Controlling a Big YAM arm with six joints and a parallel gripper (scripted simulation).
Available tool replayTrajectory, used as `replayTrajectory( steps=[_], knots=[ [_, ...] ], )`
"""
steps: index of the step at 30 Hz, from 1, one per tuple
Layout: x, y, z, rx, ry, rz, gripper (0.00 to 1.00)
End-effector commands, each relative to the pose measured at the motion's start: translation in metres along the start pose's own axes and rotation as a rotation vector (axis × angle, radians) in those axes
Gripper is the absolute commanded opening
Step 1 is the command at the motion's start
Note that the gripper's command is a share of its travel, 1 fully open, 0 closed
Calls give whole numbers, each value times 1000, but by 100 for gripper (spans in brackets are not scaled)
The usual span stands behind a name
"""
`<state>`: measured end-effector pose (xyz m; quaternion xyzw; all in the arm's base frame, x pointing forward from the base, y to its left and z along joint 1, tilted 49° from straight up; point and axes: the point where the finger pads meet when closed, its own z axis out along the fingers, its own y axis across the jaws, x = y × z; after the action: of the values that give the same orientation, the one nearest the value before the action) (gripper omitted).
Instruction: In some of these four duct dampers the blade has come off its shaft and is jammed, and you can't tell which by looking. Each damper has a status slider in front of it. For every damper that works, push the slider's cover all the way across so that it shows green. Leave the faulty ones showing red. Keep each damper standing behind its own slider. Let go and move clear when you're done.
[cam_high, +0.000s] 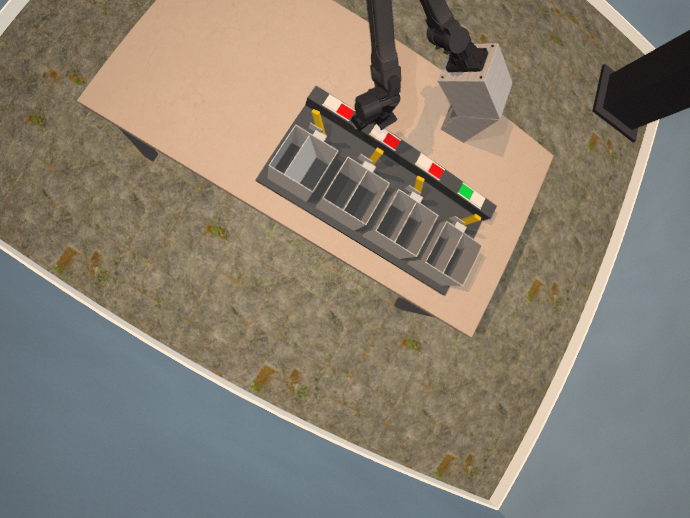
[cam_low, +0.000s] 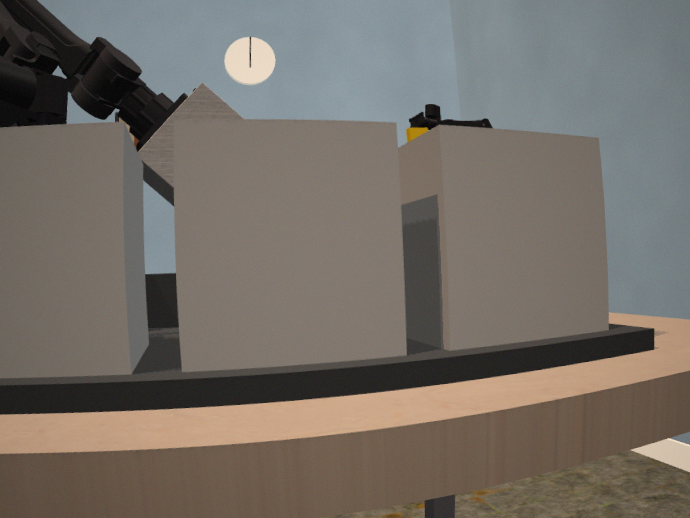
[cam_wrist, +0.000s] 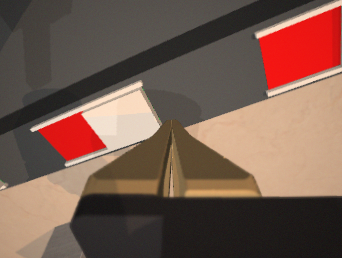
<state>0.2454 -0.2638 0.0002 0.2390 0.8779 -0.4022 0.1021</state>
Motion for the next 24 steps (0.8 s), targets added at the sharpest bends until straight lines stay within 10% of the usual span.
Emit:
replayTrajectory(
  steps=[1,24],
  knots=[
    [4,0,4,5,13,167,0],
    [3,0,5,9,11,793,0]
  ],
)
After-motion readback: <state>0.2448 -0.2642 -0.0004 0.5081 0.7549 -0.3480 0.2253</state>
